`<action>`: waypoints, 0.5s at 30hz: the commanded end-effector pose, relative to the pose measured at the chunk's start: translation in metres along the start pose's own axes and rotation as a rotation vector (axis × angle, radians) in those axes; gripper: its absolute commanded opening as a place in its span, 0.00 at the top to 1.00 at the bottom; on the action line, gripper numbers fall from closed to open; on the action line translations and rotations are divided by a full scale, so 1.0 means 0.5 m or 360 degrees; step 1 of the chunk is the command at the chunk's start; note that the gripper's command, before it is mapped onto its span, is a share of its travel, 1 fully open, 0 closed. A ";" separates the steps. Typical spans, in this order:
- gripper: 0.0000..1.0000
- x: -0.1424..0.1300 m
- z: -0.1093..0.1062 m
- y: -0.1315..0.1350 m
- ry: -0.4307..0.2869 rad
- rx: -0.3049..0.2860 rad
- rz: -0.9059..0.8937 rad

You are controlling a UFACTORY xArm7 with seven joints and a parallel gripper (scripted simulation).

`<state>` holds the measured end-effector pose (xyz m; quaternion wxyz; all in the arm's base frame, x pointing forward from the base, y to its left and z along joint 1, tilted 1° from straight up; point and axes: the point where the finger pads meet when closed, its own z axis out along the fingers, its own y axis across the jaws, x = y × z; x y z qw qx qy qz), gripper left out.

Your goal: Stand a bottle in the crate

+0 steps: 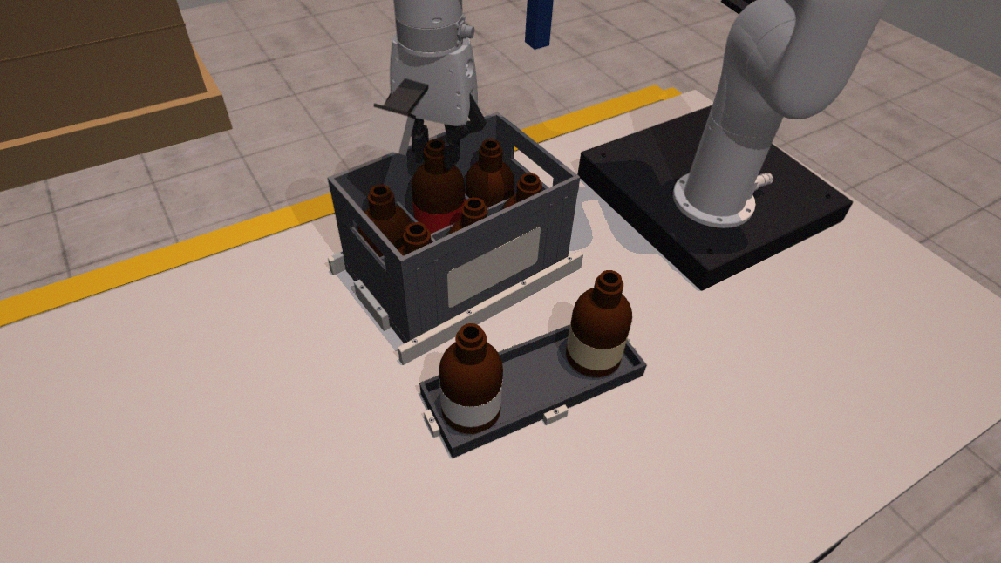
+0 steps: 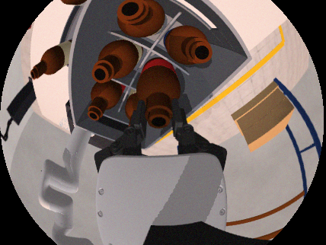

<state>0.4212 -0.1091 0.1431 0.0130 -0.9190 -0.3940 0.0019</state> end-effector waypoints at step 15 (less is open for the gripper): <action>1.00 0.002 0.026 0.003 0.0004 -0.0007 0.0000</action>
